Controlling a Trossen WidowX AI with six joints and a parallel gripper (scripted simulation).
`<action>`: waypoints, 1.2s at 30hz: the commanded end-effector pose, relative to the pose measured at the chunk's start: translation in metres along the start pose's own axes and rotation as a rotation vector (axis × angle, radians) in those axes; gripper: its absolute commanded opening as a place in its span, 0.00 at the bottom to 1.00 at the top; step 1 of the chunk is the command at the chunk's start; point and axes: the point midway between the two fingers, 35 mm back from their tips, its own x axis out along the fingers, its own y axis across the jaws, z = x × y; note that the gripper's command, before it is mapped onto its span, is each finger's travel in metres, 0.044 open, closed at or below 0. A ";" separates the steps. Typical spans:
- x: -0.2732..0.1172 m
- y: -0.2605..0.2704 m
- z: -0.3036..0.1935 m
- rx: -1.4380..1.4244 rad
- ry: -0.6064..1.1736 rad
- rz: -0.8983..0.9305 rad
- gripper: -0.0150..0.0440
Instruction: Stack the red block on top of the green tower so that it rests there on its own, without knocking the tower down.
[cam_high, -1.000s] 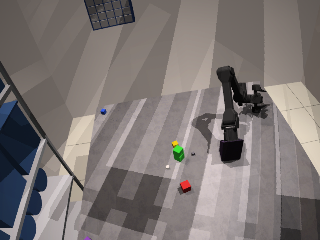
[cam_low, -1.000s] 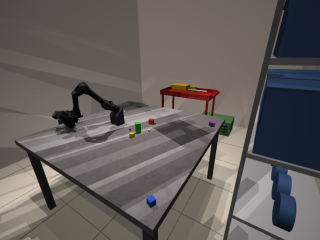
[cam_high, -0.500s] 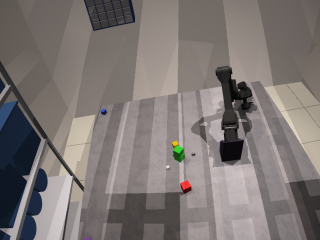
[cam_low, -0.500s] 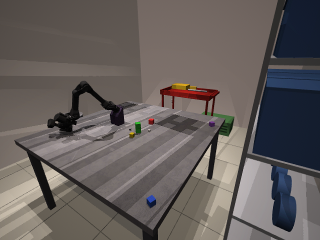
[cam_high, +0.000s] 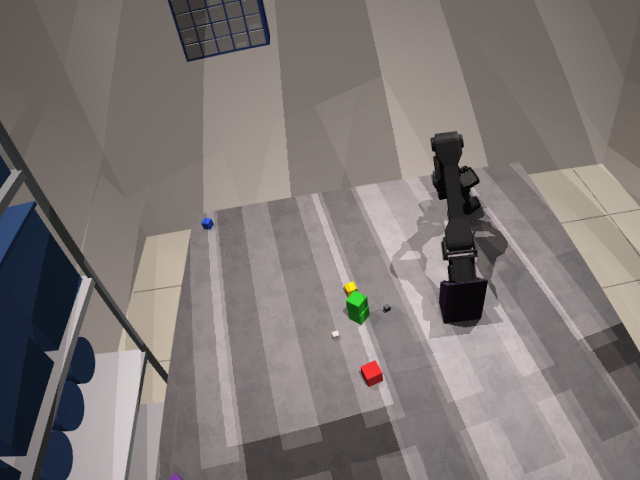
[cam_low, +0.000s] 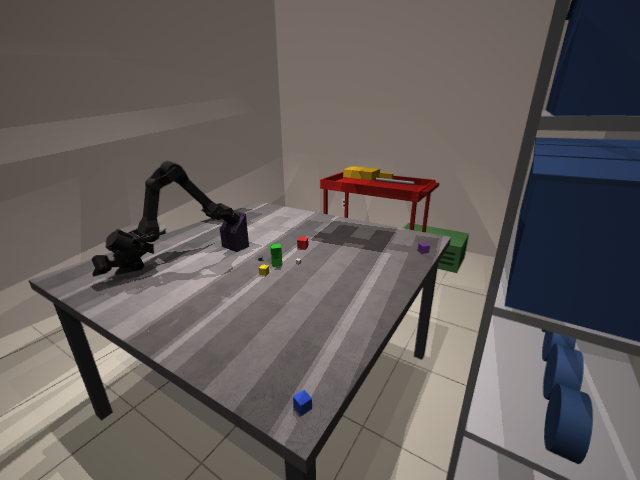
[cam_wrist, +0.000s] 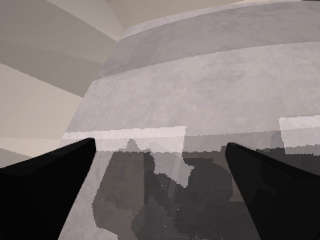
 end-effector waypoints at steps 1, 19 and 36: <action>-0.014 0.021 -0.024 -0.097 0.085 0.045 1.00; -0.113 0.091 -0.132 -0.386 0.441 0.300 1.00; -0.257 0.102 -0.240 -0.645 0.788 0.537 1.00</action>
